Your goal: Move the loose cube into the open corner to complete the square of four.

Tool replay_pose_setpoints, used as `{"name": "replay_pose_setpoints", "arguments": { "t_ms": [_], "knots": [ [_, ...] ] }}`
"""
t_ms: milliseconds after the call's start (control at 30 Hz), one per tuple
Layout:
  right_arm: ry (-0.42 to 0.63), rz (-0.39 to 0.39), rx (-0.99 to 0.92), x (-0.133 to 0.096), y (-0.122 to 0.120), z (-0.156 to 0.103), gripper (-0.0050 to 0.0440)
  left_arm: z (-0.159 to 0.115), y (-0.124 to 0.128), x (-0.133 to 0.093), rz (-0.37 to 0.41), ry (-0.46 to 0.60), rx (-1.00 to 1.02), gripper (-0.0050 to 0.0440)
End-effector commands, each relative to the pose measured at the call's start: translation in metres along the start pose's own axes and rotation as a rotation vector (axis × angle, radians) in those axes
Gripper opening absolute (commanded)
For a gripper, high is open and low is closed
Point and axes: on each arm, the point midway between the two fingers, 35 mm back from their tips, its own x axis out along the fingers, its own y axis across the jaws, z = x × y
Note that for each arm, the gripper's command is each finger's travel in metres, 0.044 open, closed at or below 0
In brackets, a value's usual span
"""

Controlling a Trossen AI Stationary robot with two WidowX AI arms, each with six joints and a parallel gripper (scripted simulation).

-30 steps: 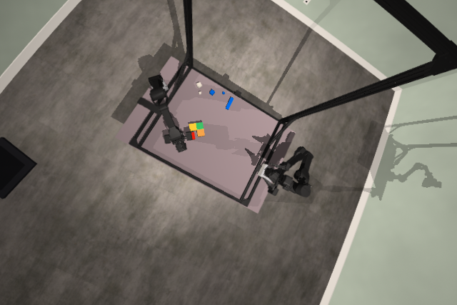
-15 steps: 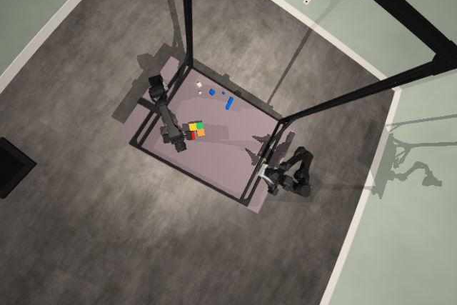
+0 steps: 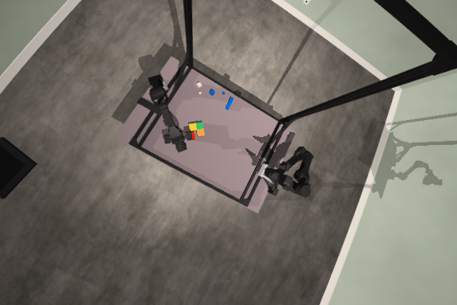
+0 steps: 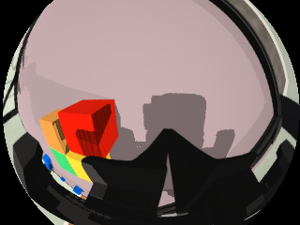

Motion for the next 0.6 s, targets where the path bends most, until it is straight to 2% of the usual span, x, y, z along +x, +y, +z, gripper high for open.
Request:
{"name": "replay_pose_setpoints", "arguments": {
  "t_ms": [0, 567],
  "knots": [
    [0.002, 0.001, -0.006, 0.0069, 0.0000, -0.0010, 0.0000, 0.0001, -0.0004, -0.0001, -0.002, 0.000, -0.003, 0.0400],
    [0.002, 0.001, -0.006, 0.0069, 0.0055, -0.0010, 0.0000, 0.0001, -0.0004, -0.0001, -0.002, 0.000, -0.003, 0.0400]
  ]
}}
